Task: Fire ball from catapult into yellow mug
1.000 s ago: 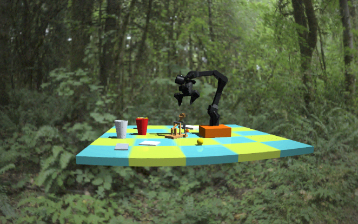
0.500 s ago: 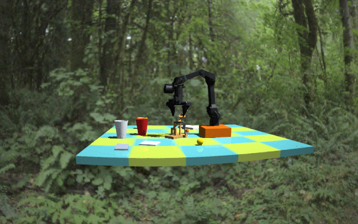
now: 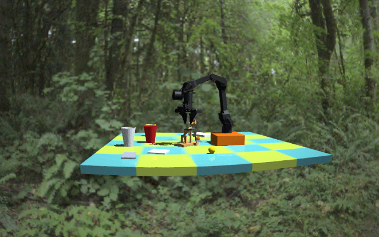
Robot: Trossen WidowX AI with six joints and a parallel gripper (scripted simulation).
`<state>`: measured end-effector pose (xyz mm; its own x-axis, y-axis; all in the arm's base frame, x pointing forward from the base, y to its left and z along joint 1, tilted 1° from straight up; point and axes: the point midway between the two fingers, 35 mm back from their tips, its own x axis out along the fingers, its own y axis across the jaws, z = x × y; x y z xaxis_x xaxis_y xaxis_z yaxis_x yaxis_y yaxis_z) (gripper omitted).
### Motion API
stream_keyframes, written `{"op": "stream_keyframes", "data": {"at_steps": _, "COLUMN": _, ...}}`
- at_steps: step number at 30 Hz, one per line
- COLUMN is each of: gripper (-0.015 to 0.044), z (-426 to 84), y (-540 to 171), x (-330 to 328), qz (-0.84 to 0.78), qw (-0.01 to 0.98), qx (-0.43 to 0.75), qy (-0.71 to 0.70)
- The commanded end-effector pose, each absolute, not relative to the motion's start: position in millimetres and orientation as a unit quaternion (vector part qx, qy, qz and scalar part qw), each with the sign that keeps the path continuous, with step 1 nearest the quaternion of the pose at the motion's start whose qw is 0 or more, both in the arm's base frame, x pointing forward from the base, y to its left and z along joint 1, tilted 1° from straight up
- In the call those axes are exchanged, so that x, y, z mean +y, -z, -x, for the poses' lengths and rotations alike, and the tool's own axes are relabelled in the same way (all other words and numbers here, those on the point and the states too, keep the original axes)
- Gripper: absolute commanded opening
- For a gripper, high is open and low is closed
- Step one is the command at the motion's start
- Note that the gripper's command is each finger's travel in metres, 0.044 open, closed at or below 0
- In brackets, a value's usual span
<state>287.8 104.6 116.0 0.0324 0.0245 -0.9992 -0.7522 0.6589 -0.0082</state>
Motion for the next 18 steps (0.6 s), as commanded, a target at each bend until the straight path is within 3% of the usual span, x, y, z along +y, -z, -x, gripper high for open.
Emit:
{"op": "stream_keyframes", "data": {"at_steps": 1, "gripper": 0.0099, "z": -287.6, "y": -115.9, "x": 104.0, "qz": 0.289, "qw": 0.657, "qx": 0.632, "qy": -0.293}}
{"op": "stream_keyframes", "data": {"at_steps": 5, "gripper": 0.0000, "z": -287.6, "y": -115.9, "x": 104.0, "qz": 0.289, "qw": 0.657, "qx": 0.632, "qy": -0.293}}
{"op": "stream_keyframes", "data": {"at_steps": 18, "gripper": 0.0000, "z": -287.4, "y": -114.9, "x": 103.6, "qz": 0.289, "qw": 0.657, "qx": 0.632, "qy": -0.293}}
